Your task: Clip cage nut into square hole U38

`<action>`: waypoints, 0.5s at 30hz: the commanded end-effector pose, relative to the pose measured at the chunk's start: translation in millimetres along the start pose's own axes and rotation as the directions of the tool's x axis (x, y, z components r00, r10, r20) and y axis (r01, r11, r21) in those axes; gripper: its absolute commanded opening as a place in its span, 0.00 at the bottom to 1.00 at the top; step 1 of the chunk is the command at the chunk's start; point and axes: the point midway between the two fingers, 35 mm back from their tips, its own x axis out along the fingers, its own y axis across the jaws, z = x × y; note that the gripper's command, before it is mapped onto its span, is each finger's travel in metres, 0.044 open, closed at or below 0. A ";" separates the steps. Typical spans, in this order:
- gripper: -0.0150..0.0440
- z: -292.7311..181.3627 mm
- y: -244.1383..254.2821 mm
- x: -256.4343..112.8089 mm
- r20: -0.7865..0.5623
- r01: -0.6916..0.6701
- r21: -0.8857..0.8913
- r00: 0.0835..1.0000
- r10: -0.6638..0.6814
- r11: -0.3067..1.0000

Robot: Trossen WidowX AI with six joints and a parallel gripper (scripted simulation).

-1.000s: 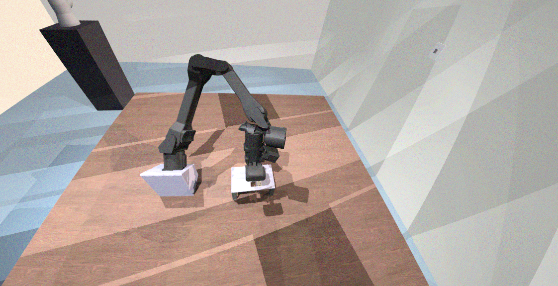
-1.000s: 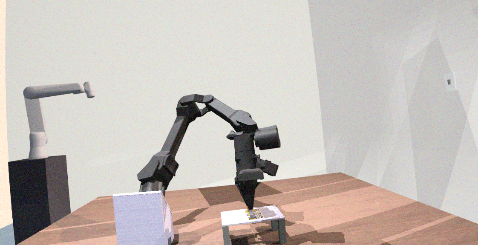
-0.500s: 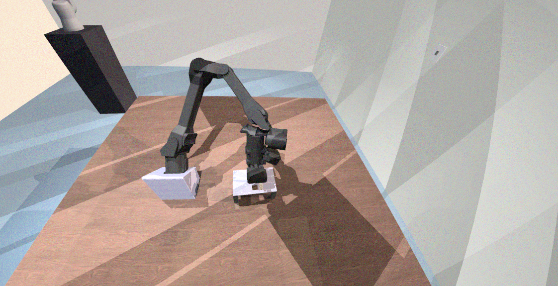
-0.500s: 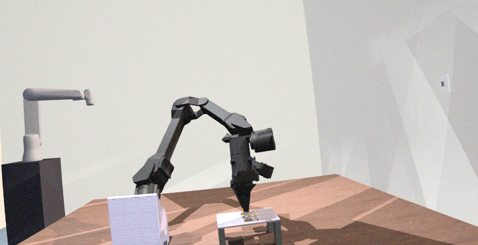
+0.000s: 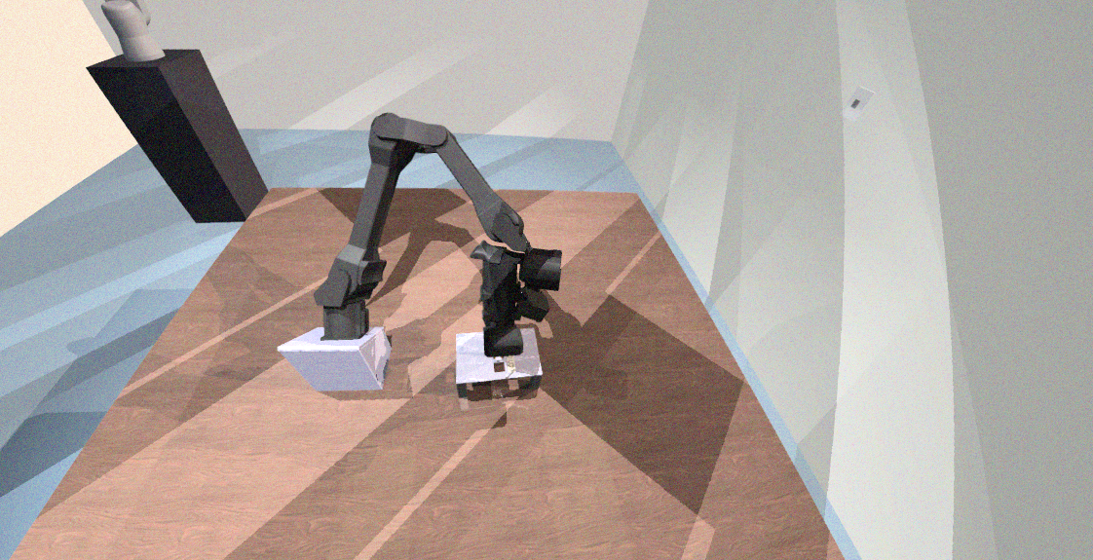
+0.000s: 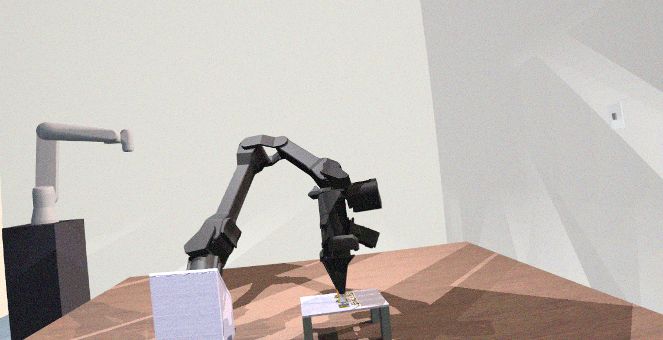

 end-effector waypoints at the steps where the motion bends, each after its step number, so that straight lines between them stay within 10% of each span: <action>1: 0.31 -0.1 -0.2 -0.1 0.002 0.010 0.003 1.000 -0.010 1.000; 15: 0.31 -0.1 1.4 0.0 0.002 0.038 0.004 0.999 -0.038 0.999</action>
